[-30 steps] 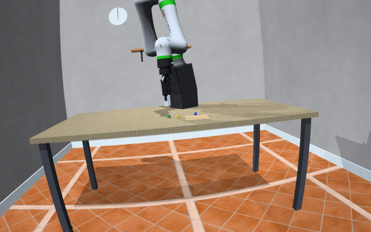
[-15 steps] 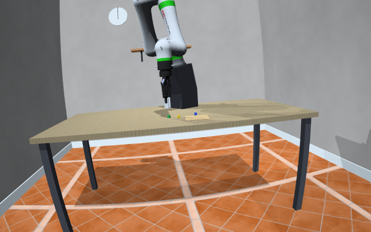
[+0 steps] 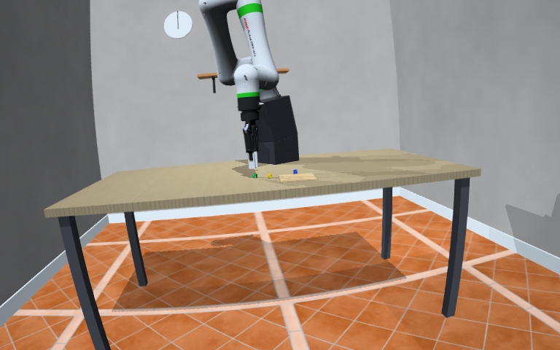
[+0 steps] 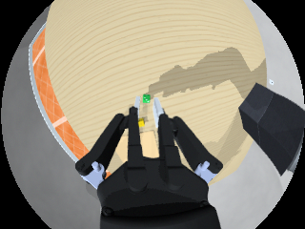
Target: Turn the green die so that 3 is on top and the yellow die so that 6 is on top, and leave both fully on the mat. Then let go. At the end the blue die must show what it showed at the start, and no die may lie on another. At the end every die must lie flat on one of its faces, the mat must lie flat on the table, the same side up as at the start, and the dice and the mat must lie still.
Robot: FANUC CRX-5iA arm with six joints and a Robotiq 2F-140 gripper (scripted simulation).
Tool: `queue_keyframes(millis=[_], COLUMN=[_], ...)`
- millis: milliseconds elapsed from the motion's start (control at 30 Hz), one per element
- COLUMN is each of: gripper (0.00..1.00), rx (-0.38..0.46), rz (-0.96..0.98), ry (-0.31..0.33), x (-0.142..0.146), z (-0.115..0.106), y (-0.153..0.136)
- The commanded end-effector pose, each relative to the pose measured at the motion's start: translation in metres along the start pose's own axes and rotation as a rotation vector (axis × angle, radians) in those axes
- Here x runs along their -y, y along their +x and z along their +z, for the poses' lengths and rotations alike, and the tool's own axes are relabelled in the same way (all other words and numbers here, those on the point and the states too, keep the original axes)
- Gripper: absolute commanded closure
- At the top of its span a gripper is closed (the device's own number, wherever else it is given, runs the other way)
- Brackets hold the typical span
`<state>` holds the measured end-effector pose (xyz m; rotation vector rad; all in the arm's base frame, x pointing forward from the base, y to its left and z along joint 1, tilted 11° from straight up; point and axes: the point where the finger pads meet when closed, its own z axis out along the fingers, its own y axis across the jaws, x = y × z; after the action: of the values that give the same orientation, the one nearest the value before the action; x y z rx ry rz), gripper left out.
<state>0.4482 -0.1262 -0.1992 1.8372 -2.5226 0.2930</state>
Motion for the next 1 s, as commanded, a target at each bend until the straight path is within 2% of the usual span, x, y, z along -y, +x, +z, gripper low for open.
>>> queue_keyframes(millis=[0,967], gripper=[0.81,0.81], rx=[-0.003,-0.003], rz=[0.001,0.001], ry=[0.009,0.008], x=[0.000,0.000], z=[0.005,0.018], y=[0.000,0.000])
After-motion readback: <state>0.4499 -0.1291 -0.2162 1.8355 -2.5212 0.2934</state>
